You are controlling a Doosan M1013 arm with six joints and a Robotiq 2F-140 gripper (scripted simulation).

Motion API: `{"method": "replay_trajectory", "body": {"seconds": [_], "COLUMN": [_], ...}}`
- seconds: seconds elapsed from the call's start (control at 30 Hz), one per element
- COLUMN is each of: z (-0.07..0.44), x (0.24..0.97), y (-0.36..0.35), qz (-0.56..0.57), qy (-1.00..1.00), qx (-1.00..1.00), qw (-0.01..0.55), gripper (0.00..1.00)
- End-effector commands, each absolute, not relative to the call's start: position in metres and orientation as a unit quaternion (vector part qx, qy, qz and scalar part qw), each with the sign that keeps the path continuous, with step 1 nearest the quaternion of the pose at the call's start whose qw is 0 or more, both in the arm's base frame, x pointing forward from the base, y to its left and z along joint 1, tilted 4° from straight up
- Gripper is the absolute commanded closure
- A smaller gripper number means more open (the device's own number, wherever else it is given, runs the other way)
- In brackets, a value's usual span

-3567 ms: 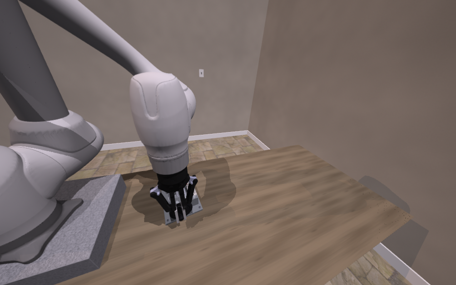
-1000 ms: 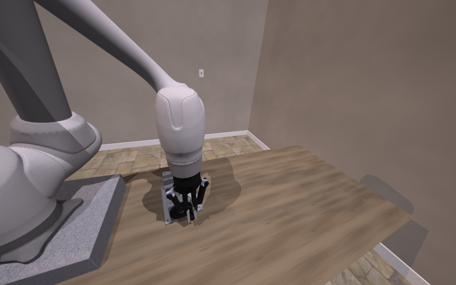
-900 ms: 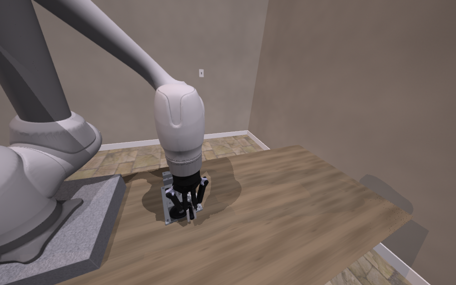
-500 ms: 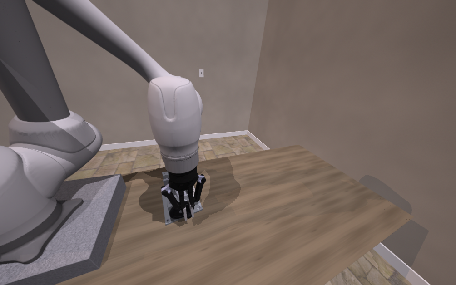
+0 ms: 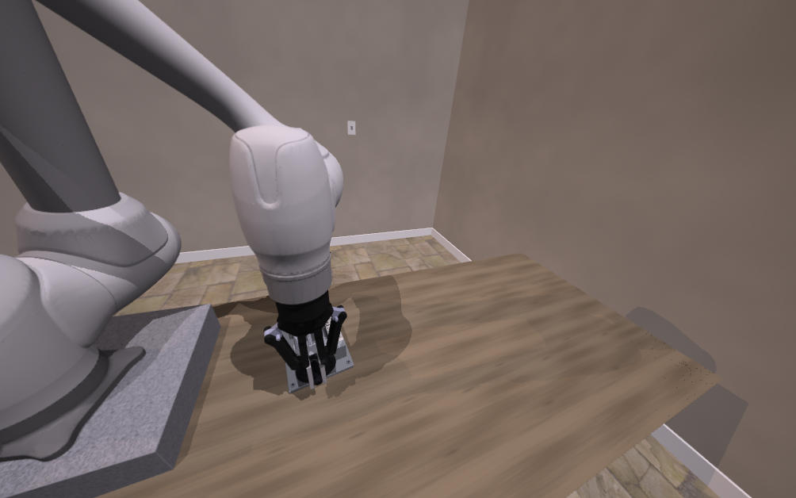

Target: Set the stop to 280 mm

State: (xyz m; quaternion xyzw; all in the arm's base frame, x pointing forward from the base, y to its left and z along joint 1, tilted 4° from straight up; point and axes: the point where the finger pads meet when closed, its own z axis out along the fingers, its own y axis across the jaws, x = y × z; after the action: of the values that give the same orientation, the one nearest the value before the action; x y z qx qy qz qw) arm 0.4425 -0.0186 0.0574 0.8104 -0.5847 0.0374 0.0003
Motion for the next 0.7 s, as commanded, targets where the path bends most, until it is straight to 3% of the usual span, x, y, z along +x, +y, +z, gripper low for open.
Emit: {"method": "replay_trajectory", "body": {"seconds": [0.0,0.67], "z": [0.053,0.020], "x": [0.433,0.424], "y": [-0.022,-0.027], "qz": [0.037,0.037], "qy": [-0.584,-0.584], "qx": [0.811,0.811], "qw": [0.001,0.001], "gripper": [0.96,0.96]}}
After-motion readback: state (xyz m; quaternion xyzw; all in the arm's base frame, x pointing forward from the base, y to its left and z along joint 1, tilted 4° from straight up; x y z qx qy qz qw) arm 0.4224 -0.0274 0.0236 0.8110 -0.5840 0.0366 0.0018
